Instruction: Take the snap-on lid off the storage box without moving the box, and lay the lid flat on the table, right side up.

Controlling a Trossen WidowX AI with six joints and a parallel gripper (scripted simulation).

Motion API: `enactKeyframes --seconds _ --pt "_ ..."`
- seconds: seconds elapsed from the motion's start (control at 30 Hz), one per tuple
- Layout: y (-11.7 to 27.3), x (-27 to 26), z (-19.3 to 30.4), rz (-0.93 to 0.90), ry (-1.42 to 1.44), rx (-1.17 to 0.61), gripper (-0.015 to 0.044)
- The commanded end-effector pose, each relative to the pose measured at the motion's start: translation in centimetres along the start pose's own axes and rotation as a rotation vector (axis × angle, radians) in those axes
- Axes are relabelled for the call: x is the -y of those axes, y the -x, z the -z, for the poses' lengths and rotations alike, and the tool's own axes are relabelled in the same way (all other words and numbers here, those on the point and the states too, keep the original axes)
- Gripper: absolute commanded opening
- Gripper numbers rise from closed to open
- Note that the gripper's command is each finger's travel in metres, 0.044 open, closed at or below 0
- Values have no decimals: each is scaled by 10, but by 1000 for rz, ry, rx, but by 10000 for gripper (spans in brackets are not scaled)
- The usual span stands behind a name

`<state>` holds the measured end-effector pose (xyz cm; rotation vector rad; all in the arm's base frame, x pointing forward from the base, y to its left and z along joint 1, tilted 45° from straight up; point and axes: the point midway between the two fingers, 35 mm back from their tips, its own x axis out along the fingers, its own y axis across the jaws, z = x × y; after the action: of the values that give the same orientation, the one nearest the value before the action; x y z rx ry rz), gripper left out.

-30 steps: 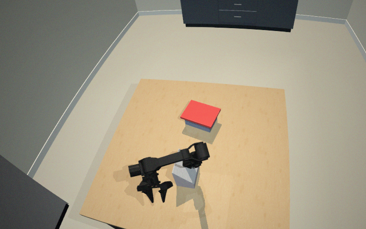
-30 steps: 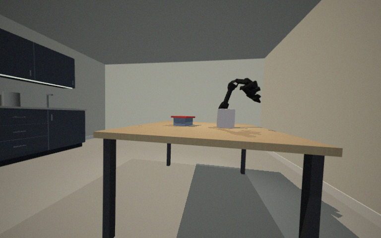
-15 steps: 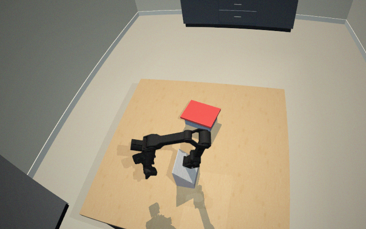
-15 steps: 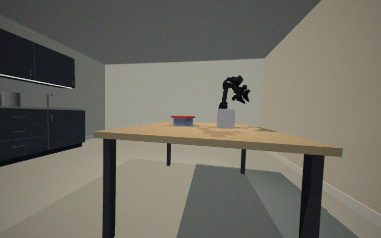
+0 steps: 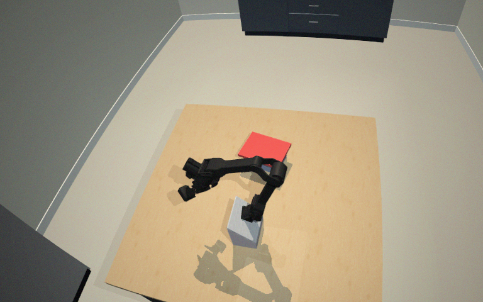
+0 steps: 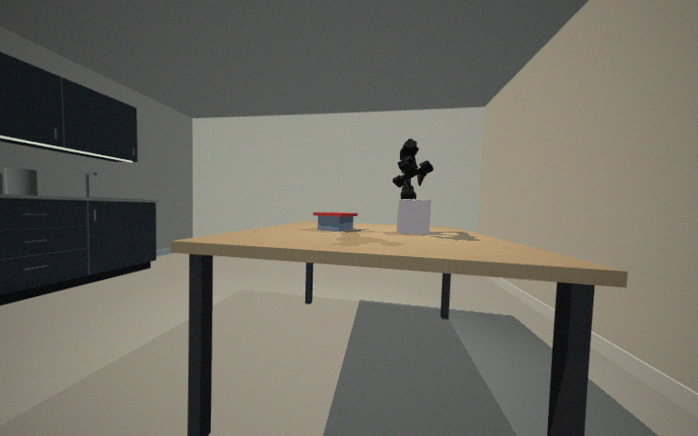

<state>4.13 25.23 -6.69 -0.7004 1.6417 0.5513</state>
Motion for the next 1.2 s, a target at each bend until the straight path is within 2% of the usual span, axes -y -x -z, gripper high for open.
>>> enactKeyframes --seconds 0.0,0.17,0.33,0.5,0.77,0.87,1.17 --pt "7 69 -39 148 -477 234 235" --pt "15 112 -54 218 -764 388 235" --pt "34 181 -63 307 -1212 659 235" --pt "50 223 -58 352 -1488 857 235" --pt "92 310 -16 424 -2056 1434 235" --pt "97 317 -10 428 -2105 1506 235" --pt "97 317 -10 428 -2105 1506 235"
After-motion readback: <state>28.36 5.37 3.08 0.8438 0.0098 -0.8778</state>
